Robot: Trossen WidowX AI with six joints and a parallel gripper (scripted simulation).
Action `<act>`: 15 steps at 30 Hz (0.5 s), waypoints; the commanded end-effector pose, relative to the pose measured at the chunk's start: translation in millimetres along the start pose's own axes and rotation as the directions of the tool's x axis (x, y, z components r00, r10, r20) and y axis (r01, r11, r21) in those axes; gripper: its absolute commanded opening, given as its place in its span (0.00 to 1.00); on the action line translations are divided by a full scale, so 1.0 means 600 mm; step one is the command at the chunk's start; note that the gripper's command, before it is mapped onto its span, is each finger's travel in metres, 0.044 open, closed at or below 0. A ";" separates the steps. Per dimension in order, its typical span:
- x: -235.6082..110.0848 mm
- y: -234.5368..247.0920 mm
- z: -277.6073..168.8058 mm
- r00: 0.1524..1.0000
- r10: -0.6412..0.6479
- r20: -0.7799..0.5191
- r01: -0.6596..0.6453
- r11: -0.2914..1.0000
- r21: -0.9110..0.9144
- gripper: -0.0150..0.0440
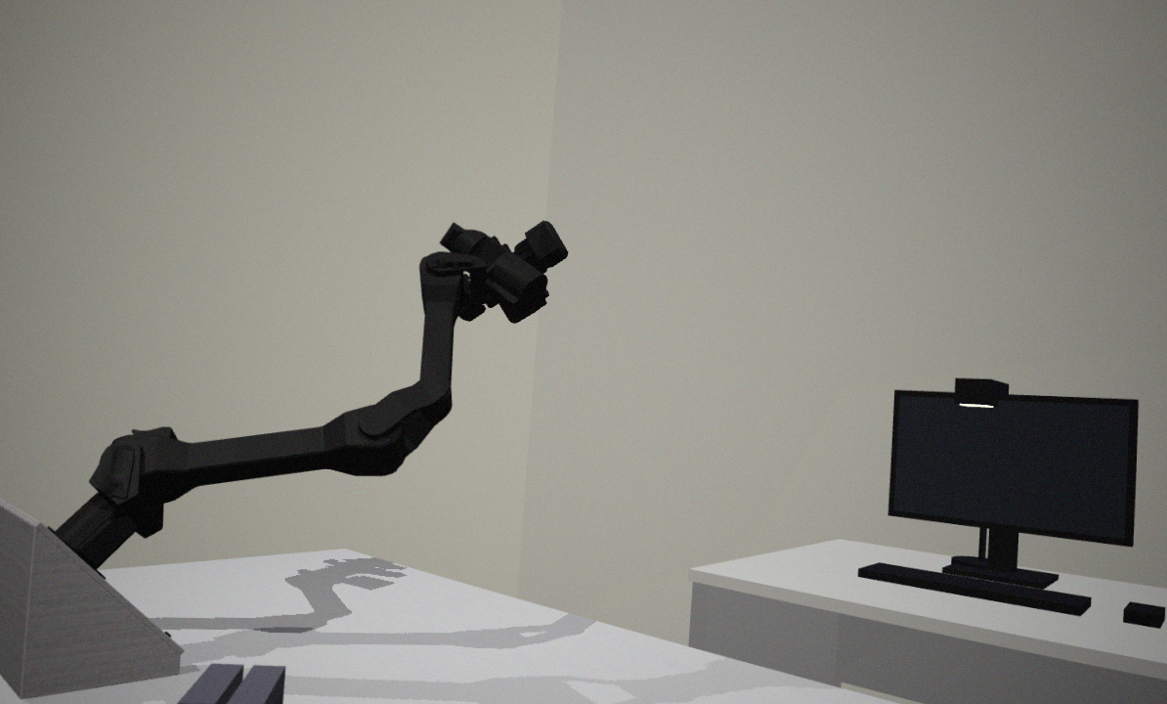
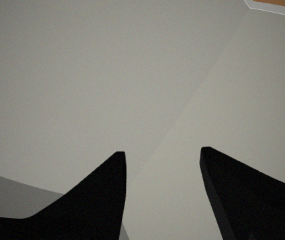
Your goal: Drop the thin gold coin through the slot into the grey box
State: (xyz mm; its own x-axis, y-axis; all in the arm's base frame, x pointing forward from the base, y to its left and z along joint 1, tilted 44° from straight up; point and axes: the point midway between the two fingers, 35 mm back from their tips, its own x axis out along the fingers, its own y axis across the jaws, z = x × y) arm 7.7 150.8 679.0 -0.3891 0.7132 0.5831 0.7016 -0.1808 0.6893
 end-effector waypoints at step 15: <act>-0.135 -0.129 -0.395 0.726 -0.057 -0.685 -0.153 0.958 -0.242 0.53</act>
State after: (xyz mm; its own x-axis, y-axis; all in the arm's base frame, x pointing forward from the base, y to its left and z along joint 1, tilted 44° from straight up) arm -134.6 -4.1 690.0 -0.6918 0.2137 0.6898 0.5873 -0.3893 0.7096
